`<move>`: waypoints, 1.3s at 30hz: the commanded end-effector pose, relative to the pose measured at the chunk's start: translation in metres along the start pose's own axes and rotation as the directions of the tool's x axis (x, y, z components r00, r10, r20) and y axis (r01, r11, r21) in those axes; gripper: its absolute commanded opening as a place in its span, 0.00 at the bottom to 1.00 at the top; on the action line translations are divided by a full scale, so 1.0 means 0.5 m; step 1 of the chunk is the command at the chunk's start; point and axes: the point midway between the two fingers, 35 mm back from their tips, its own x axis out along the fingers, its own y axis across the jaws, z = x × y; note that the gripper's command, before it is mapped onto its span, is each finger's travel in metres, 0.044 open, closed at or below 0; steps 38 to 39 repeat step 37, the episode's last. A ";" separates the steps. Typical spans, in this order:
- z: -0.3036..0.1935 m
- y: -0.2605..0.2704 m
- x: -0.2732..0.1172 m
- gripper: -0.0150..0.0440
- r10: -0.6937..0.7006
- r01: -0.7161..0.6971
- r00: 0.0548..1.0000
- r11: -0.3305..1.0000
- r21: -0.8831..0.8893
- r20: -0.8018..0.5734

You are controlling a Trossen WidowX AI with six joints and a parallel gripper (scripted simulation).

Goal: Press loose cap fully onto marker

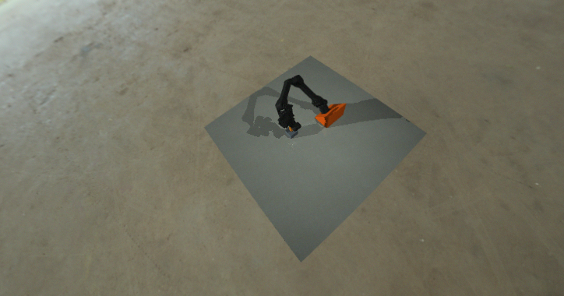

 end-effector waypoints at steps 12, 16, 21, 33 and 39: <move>-0.007 -0.001 -0.169 0.25 0.060 -0.043 0.989 0.991 -0.126 0.139; -0.009 -0.002 -0.176 0.25 0.063 -0.044 0.988 0.990 -0.132 0.144; -0.009 -0.002 -0.176 0.43 0.063 -0.044 0.988 0.990 -0.132 0.144; -0.009 -0.002 -0.176 0.97 0.063 -0.044 0.988 0.990 -0.132 0.144; -0.009 -0.002 -0.176 1.00 0.063 -0.044 0.988 0.990 -0.132 0.144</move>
